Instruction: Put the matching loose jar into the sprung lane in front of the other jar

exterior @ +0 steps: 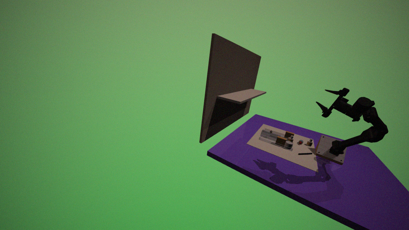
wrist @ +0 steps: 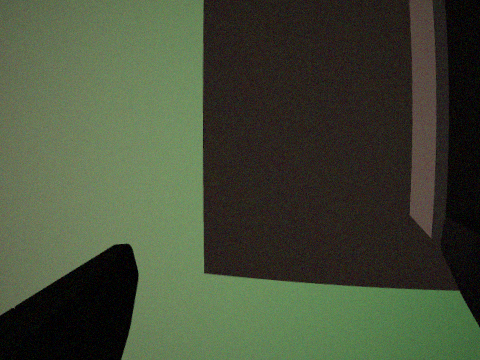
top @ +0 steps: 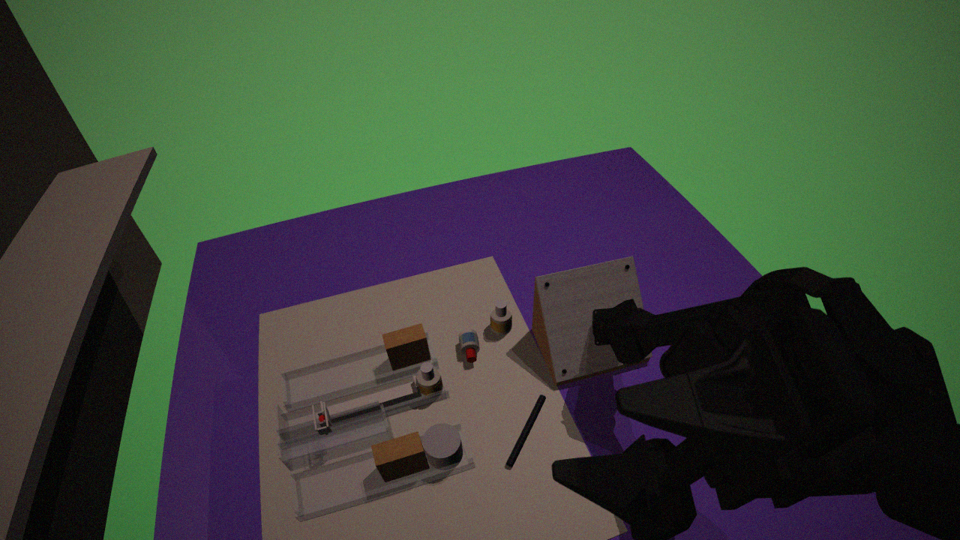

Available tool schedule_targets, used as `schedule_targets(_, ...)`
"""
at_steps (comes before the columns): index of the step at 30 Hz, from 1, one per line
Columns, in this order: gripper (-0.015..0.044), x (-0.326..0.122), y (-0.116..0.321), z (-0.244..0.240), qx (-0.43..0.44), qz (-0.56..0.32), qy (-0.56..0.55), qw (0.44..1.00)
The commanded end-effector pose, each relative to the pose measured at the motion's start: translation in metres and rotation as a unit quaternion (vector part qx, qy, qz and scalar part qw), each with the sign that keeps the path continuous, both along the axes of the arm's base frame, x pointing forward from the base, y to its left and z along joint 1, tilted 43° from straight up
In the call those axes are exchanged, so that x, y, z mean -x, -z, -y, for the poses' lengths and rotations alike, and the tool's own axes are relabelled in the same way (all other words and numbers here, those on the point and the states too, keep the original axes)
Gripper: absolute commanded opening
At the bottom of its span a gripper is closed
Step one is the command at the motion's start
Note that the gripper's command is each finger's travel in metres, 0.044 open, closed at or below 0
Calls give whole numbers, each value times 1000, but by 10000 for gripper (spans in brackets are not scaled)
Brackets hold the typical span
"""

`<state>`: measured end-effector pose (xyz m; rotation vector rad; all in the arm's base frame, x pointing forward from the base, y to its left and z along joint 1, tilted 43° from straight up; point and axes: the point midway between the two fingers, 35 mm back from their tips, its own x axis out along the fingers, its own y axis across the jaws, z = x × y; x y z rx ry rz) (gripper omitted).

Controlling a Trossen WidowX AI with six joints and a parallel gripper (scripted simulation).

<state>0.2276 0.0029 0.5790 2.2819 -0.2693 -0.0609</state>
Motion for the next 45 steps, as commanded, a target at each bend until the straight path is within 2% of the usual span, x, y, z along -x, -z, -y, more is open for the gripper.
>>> schedule_targets(1, 426, -1, 1, 1, 1, -2, 3, 1000)
schedule_targets(4, 440, -20, 19, 12, 31, -32, 41, 998)
schedule_targets(11, 440, -73, 75, 12, 203, -165, 30, 965)
schedule_targets(16, 440, -116, 139, 24, 347, -291, -11, 892)
schedule_targets(23, 440, -148, 222, 50, 472, -415, -100, 771)
schedule_targets(34, 440, -154, 346, 95, 567, -513, -291, 575)
schedule_targets(45, 440, -115, 461, 131, 578, -482, -516, 409)
